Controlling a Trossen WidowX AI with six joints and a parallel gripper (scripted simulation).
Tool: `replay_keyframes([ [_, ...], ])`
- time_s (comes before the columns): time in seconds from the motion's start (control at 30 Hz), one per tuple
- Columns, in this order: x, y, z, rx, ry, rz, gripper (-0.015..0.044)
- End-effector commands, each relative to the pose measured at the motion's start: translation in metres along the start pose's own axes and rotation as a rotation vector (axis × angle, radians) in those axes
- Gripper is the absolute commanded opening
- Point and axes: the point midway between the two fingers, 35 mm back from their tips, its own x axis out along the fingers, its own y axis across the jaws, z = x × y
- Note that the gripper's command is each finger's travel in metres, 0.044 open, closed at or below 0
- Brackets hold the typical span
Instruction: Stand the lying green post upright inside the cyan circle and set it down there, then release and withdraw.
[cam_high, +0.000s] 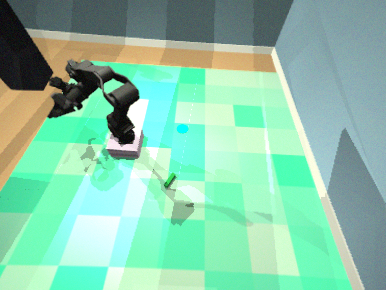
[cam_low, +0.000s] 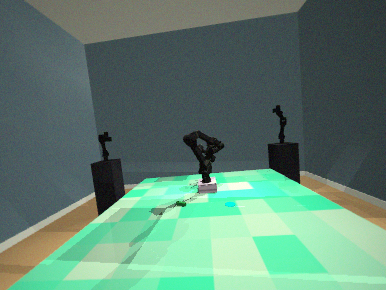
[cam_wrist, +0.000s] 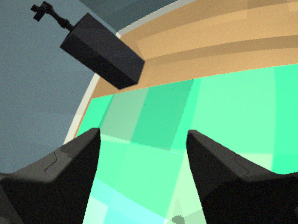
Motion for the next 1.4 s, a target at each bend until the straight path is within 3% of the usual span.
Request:
replay_keyframes([
  [0.0, -0.022, -0.026, 0.011, -0.007, -0.061, -0.136, 0.0233],
  [0.67, -0.164, -0.108, 0.005, 0.076, -0.255, -0.744, 0.0233],
  [1.37, -0.306, -0.105, -0.101, 0.382, -0.308, -1.257, 0.0233],
])
